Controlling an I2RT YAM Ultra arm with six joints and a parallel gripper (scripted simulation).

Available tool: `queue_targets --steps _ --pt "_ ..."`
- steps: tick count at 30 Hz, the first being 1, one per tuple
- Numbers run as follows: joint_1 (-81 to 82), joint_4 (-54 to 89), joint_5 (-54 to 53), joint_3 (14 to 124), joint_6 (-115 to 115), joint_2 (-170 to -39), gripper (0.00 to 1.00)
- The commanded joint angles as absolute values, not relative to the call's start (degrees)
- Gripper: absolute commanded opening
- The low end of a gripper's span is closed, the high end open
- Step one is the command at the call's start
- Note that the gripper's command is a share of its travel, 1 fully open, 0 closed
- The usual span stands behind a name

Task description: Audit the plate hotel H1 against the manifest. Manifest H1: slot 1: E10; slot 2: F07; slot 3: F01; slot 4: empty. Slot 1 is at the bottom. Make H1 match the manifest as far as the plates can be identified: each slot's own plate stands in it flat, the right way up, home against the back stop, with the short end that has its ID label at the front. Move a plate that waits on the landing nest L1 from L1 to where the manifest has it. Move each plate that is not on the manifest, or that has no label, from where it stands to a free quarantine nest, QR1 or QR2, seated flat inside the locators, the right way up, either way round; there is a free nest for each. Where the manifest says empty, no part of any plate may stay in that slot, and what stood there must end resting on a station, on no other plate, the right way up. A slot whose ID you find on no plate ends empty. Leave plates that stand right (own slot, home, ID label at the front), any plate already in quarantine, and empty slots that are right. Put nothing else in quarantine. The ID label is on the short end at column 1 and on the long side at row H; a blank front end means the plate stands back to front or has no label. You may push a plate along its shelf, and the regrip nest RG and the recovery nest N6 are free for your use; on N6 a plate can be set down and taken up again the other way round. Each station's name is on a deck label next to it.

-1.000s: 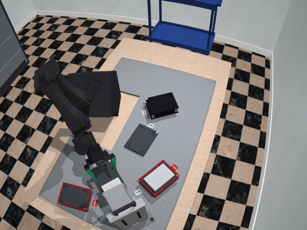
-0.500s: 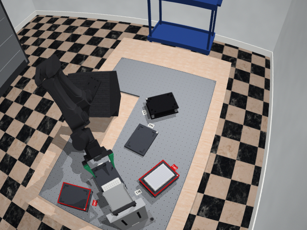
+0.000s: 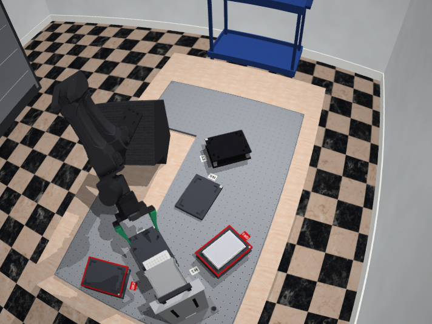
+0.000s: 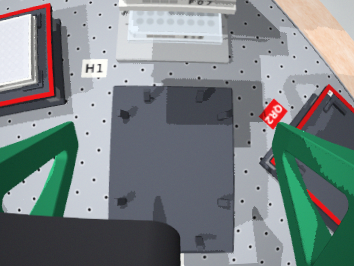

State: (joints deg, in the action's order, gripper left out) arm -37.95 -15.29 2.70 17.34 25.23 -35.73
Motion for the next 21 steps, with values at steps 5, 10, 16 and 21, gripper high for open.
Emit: queue_targets --steps 5,10,16,21 --pt "-38.38 -14.41 0.64 17.99 25.68 -31.78 1.00" --pt "-39.73 -16.38 0.03 15.39 25.57 -34.68 0.00" --pt "-39.08 -15.97 0.37 16.57 25.48 -33.89 0.00" --pt "-39.08 -15.97 0.36 16.57 25.48 -33.89 0.00"
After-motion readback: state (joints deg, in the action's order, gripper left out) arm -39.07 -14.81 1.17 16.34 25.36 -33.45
